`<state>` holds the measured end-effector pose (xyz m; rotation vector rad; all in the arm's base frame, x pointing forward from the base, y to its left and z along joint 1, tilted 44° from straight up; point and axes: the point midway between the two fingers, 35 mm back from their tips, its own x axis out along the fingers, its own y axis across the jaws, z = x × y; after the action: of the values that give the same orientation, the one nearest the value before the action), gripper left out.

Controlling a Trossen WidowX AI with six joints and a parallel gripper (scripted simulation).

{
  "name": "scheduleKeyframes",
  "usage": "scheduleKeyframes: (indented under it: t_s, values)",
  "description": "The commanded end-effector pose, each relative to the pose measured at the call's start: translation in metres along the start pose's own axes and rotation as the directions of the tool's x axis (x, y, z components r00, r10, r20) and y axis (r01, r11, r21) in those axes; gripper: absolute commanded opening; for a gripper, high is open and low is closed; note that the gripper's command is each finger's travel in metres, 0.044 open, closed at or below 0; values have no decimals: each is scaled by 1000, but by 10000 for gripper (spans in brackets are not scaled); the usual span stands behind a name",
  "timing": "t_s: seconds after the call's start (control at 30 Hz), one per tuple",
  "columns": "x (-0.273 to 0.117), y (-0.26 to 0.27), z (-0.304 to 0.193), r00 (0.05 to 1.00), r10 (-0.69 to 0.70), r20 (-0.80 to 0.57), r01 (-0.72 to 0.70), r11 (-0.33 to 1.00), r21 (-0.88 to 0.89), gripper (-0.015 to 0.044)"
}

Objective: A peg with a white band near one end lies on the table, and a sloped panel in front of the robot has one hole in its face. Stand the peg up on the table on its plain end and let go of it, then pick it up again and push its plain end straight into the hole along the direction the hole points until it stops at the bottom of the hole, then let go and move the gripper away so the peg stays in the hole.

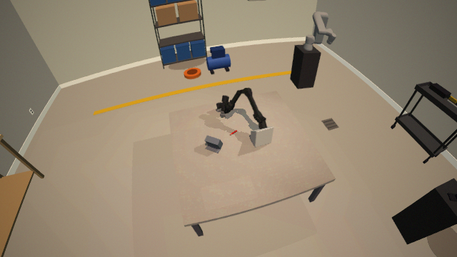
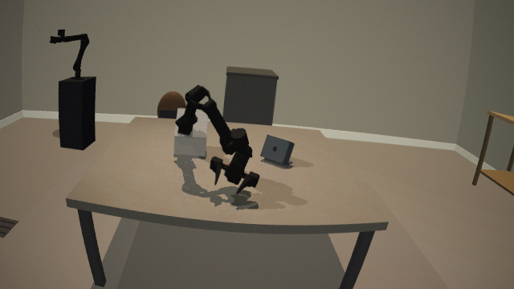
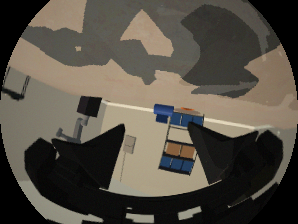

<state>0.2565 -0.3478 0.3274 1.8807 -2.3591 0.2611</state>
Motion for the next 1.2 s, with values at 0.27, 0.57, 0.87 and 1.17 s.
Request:
scheduleKeyframes:
  t_s: [0.27,0.57,0.87,1.17]
  values:
    - [-14,-17,9,997,-70,36,77,968,-237,440]
    - [-32,-34,22,985,-151,85,173,849,-499,440]
    - [-53,-50,35,964,-226,138,255,651,-715,440]
    - [-75,-62,48,936,-293,195,304,392,-868,440]
